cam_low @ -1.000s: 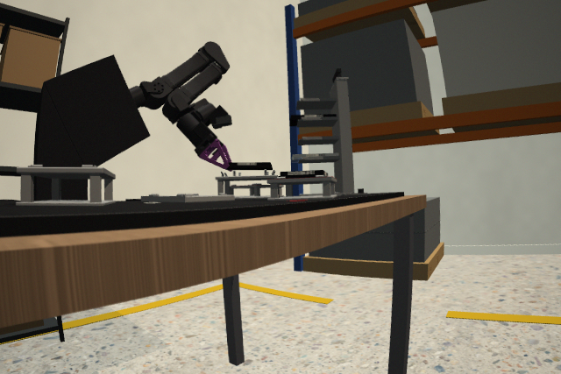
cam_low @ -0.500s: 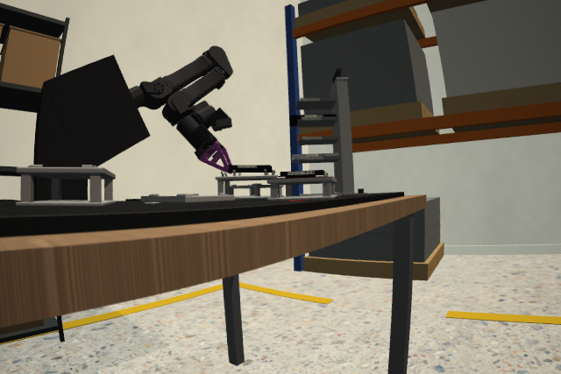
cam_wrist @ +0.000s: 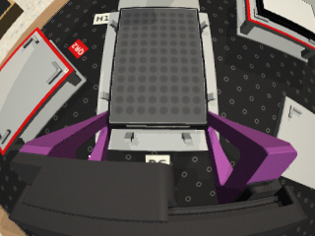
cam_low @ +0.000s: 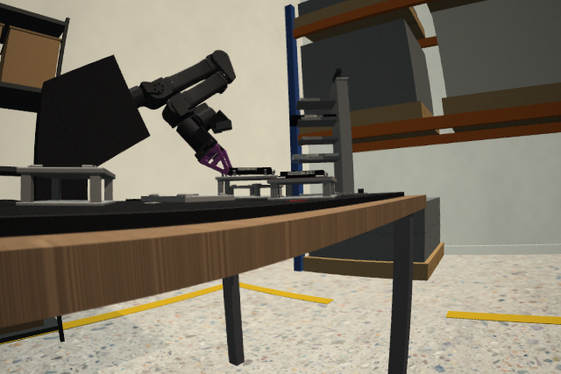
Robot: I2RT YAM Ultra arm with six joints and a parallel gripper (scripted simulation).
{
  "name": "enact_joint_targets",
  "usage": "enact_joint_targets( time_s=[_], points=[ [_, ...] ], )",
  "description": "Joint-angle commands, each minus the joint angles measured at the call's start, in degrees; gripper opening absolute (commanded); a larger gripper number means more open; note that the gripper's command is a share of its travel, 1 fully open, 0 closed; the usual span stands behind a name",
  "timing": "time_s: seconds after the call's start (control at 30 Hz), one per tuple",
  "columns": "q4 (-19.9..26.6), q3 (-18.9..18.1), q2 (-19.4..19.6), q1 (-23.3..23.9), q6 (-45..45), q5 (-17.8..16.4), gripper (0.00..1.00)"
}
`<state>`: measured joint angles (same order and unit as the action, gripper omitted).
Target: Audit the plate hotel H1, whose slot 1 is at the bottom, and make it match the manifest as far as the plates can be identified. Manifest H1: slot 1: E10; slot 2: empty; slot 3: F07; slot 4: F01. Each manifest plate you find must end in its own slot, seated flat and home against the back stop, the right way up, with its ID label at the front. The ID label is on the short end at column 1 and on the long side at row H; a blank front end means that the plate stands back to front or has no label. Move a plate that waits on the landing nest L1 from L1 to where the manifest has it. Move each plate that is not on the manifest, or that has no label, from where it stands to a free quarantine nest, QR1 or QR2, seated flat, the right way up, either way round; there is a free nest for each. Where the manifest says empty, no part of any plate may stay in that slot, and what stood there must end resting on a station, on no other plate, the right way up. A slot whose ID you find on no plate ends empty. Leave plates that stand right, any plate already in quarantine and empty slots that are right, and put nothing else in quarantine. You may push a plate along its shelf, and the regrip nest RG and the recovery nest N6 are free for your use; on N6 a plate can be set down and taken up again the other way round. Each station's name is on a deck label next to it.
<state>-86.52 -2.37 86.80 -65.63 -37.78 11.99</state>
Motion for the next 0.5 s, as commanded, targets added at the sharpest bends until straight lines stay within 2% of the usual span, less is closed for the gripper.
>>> enact_joint_targets(
  time_s=[0.0, 0.47],
  points=[
    [-1.80, 0.00, 0.37, 0.03, 0.04, 1.16, 0.86],
    [-3.48, -0.93, 3.74, -0.57, 0.07, 1.76, 0.86]
  ],
)
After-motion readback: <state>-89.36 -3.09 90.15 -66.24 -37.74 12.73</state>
